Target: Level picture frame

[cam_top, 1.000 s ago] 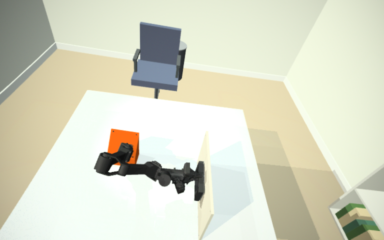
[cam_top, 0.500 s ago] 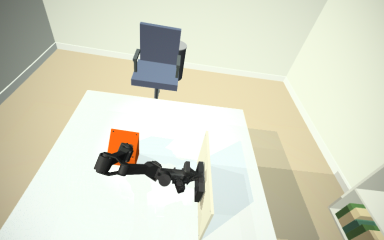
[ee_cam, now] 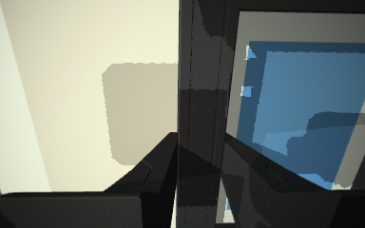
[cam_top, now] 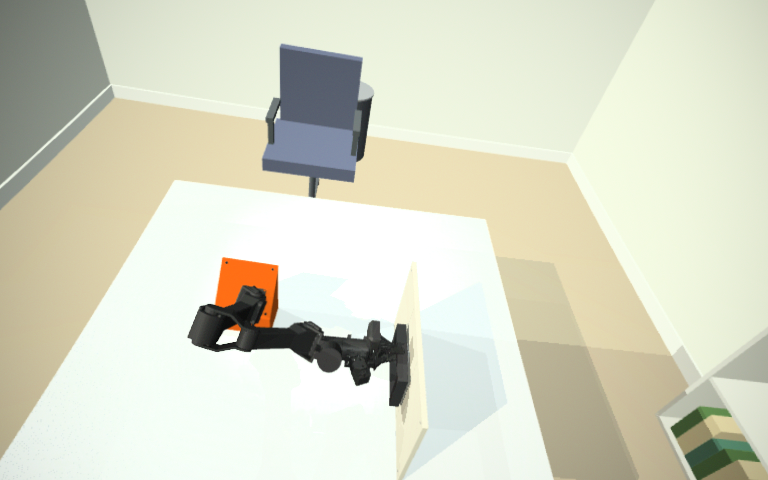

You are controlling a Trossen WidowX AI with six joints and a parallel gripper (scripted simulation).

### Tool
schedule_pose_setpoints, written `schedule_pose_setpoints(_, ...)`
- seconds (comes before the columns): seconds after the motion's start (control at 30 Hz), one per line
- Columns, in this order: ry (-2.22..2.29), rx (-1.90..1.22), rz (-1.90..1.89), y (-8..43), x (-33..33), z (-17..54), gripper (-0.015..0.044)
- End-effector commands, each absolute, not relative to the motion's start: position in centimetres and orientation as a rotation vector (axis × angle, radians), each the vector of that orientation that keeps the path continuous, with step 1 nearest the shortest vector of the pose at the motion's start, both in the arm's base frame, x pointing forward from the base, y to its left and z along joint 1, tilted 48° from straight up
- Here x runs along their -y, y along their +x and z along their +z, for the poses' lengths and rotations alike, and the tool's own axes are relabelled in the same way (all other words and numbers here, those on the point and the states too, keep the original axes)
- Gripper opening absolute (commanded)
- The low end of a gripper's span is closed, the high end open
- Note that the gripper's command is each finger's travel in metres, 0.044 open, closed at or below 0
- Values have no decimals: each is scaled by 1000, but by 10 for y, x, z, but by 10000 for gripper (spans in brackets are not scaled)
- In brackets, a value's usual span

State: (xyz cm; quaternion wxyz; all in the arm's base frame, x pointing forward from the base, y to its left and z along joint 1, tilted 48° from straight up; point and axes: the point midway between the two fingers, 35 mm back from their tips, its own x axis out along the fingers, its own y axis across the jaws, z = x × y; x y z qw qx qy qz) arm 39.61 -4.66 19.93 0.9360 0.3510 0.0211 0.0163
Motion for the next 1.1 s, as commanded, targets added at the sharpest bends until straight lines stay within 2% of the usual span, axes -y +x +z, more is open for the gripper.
schedule_pose_setpoints(0.0, 721, -43, 33, 396, 47, 199, 53)
schedule_pose_setpoints(0.27, 721, -43, 33, 396, 47, 199, 260)
schedule_pose_setpoints(0.43, 740, -44, 33, 390, 48, 201, 260)
schedule_pose_setpoints(0.77, 1028, -55, 27, 301, 56, 200, 260)
schedule_pose_setpoints(0.93, 1014, -43, 30, 302, 56, 205, 260)
schedule_pose_setpoints(1.07, 1041, -47, 28, 282, 57, 215, 260)
